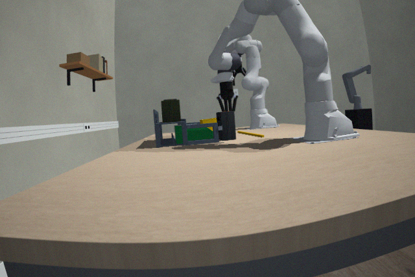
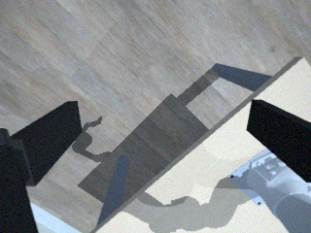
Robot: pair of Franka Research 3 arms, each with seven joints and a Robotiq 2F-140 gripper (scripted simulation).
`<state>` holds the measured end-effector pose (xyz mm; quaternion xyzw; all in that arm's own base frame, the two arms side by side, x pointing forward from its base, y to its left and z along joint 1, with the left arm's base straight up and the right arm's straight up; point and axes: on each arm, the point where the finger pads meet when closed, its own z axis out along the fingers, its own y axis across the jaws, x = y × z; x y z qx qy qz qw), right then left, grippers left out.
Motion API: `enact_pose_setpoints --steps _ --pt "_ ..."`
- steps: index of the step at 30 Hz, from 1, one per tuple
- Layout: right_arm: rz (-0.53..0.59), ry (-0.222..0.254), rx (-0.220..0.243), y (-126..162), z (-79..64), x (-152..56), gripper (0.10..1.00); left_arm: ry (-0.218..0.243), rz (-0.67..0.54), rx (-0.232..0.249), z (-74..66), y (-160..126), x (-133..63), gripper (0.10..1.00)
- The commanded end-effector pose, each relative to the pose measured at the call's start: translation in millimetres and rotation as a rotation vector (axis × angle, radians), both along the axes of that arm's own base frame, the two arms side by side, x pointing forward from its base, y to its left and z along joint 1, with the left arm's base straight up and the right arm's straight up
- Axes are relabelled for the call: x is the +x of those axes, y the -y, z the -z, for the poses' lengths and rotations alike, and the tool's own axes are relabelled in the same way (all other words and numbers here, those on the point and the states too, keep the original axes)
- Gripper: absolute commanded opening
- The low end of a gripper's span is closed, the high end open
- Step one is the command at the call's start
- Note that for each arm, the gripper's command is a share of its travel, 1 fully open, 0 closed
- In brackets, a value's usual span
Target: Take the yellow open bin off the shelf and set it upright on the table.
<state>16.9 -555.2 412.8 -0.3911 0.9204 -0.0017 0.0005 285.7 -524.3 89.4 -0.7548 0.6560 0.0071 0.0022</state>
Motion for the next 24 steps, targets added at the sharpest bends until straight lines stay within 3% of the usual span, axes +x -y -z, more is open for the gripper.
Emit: enact_pose_setpoints --steps 1,24 --pt "0.0 0.0 0.0 0.0 -0.1 0.0 1.0 0.008 -0.003 -0.013 -5.3 5.0 0.1 0.099" --pt "0.0 0.0 0.0 0.0 -0.1 0.0 1.0 0.008 -0.003 -0.013 -5.3 6.3 -8.7 0.099"
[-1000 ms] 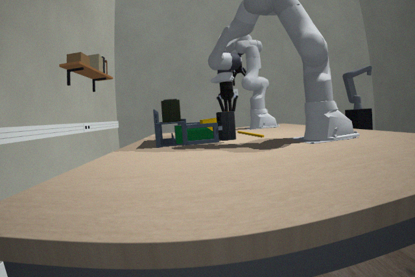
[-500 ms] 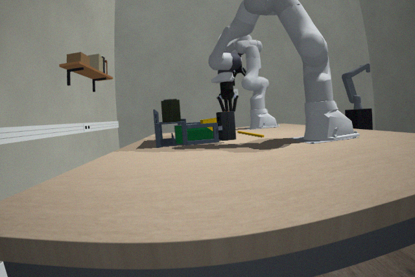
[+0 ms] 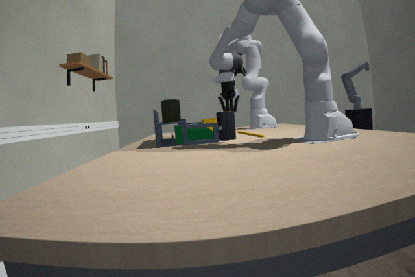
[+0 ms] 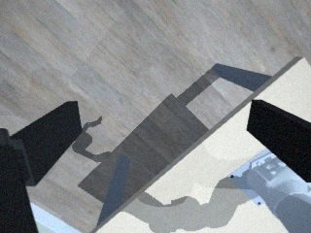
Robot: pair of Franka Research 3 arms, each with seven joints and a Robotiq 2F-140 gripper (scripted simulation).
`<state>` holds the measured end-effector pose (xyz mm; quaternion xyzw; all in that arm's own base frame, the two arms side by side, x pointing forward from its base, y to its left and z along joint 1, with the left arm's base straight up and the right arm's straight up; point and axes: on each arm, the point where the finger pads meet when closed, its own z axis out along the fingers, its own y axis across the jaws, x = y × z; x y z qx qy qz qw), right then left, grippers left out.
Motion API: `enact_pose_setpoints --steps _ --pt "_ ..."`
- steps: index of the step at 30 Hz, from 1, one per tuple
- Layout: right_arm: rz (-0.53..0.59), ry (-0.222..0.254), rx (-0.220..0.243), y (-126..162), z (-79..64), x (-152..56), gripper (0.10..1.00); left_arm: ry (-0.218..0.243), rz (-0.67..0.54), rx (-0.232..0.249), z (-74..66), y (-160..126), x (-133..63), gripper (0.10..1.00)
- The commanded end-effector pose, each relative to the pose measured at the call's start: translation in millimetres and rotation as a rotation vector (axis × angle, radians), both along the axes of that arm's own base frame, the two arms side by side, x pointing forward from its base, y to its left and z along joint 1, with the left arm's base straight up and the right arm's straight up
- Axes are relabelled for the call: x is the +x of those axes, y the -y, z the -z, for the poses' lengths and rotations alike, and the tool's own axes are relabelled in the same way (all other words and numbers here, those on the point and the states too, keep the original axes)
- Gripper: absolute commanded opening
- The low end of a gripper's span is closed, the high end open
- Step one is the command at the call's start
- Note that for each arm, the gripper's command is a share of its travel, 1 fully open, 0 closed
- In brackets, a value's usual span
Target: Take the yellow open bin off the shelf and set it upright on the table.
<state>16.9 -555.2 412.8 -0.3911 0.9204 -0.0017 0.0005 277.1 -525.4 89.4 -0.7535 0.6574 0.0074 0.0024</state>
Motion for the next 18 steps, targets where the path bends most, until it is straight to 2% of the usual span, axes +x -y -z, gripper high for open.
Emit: enact_pose_setpoints --steps 1,18 --pt "0.0 0.0 0.0 0.0 -0.1 0.0 1.0 0.008 -0.006 -0.013 -5.3 5.2 -0.2 0.099" --pt "0.0 0.0 0.0 0.0 -0.1 0.0 1.0 0.008 -0.006 -0.013 -5.3 6.7 -10.9 0.099"
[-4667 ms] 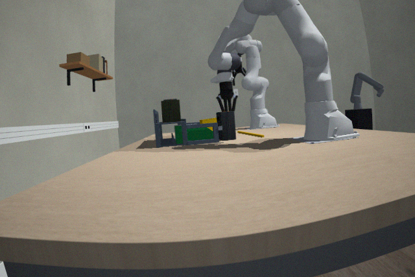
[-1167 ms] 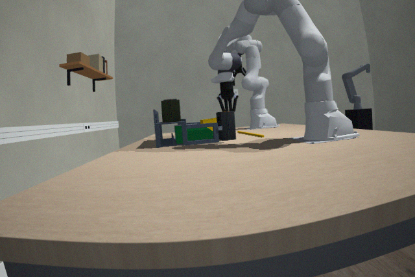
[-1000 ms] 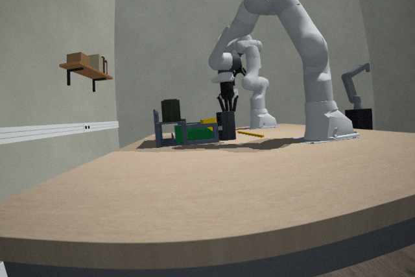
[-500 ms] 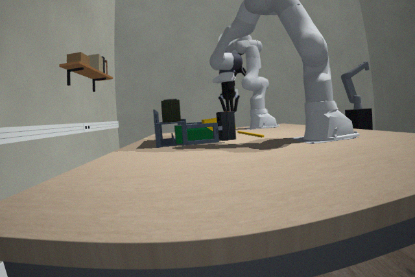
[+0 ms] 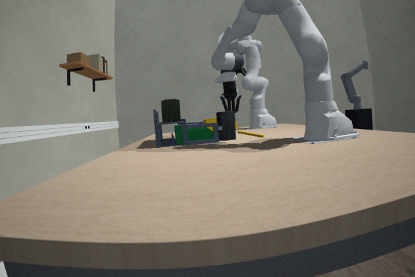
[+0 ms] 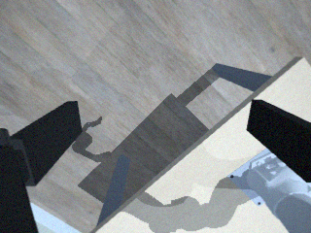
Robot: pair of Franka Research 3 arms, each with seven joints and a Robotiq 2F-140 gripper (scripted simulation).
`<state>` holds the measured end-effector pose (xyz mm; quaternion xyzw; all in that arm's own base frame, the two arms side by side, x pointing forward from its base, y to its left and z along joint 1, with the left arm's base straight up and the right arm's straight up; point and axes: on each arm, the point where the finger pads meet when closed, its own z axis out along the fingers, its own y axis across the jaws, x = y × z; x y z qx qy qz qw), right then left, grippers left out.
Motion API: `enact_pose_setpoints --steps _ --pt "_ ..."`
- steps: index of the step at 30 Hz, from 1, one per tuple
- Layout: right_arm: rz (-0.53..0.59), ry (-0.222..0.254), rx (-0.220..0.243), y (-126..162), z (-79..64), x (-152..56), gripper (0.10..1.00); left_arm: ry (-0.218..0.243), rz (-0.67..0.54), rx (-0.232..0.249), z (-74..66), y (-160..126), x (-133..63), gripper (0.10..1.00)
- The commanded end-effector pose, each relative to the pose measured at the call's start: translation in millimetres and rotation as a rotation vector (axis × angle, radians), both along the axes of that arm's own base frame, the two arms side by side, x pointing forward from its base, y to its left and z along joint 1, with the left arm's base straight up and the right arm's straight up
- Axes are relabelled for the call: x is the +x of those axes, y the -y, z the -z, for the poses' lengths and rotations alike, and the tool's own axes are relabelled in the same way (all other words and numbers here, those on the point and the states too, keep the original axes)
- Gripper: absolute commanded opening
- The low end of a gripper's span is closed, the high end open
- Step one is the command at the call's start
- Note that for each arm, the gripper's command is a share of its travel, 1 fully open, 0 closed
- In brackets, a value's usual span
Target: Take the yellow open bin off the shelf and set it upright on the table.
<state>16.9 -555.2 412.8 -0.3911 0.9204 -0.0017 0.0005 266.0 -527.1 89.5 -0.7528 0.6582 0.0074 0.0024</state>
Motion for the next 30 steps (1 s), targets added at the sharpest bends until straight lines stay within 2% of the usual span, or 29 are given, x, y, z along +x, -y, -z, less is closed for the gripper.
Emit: enact_pose_setpoints --steps 1,30 --pt "0.0 0.0 0.0 0.0 -0.1 0.0 1.0 0.008 -0.009 -0.013 -5.2 5.1 -0.5 0.099" --pt "0.0 0.0 0.0 0.0 -0.1 0.0 1.0 0.008 -0.009 -0.013 -5.2 7.0 -13.9 0.099"
